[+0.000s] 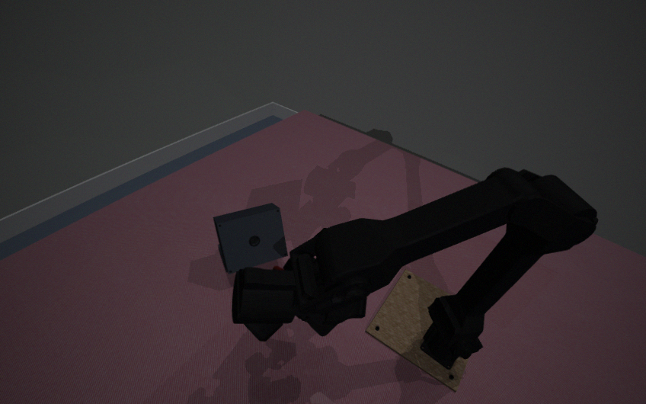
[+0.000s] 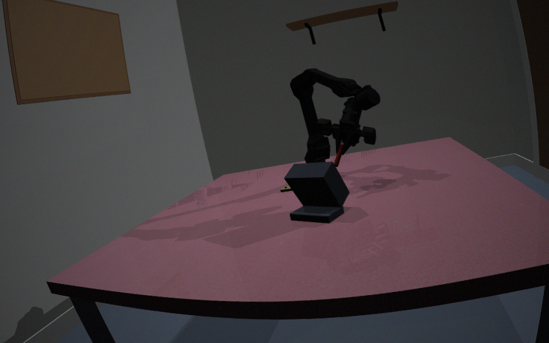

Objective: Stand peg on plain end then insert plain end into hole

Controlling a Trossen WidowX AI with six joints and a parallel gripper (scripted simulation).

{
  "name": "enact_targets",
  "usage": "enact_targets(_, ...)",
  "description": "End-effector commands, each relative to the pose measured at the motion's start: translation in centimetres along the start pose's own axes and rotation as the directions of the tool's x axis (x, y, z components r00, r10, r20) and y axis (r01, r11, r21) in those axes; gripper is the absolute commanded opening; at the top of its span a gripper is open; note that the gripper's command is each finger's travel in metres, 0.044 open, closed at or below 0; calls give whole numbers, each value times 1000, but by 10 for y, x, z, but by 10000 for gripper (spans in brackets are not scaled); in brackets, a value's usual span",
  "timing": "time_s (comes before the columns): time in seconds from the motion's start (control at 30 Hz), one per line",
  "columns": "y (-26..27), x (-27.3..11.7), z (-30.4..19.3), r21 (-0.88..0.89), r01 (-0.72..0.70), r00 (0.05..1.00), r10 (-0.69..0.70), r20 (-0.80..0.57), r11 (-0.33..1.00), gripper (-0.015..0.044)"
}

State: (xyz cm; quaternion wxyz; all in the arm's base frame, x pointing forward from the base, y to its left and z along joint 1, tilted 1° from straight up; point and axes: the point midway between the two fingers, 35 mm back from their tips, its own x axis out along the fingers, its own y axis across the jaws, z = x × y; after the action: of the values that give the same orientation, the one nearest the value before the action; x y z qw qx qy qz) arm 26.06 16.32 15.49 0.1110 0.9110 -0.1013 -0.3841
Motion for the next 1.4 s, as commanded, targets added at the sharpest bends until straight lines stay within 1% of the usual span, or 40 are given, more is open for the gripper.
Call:
enact_targets(0.0,-1,1,-1,-22,-18,999,17,-36,1000,0)
enact_targets(0.17,-2,-1,-5,-37,-37,996,34,-83,999,0)
enact_targets(1.37,-3,31,-25,-65,-78,979,65,-193,995,0)
